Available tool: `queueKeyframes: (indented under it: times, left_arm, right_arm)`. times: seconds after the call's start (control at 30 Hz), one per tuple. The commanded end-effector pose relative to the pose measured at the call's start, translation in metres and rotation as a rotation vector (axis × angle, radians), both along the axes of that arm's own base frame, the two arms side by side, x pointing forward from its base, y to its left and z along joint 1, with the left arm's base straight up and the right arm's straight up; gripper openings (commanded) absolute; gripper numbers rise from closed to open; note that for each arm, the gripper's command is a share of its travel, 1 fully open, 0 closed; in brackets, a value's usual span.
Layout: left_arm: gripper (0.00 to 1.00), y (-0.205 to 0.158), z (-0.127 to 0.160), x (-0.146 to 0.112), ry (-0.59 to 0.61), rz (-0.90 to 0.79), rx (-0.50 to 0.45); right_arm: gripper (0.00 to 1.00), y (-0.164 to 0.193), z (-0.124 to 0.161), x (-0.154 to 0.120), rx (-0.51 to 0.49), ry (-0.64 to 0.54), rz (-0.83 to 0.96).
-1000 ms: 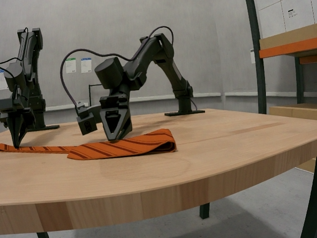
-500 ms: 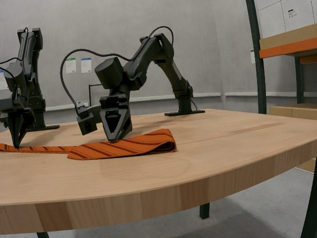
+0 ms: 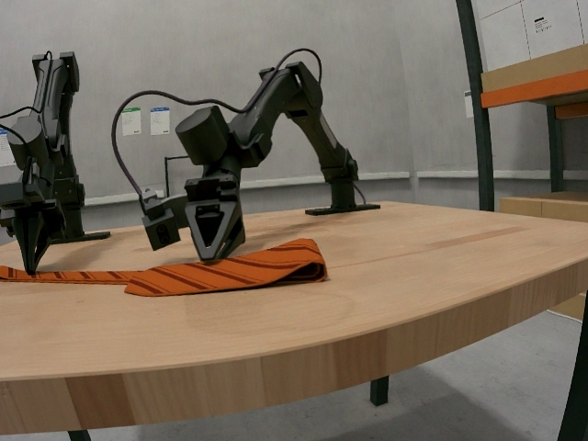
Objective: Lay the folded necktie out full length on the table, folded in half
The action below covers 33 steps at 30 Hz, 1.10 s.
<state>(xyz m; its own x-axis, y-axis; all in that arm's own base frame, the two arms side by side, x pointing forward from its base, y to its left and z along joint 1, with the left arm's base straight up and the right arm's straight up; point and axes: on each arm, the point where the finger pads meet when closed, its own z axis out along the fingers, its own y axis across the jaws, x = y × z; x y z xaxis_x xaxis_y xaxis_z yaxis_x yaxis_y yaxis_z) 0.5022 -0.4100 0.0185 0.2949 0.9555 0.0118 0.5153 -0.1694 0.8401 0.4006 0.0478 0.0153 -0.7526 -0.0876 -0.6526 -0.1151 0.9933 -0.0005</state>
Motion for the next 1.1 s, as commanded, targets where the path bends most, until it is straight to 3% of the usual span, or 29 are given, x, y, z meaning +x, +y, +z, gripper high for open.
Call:
queueKeyframes:
  times: [0.0,1.07]
  left_arm:
    - [0.17,-0.0067,0.0096,0.0023,-0.011,0.008,-0.016]
    - [0.08,-0.0060,0.0056,-0.0001,-0.011,0.008,-0.016]
  right_arm:
    - [0.04,-0.0019,-0.0061,-0.0028,-0.001,0.013,0.006]
    - [0.04,-0.0019,-0.0061,-0.0028,-0.001,0.013,0.006]
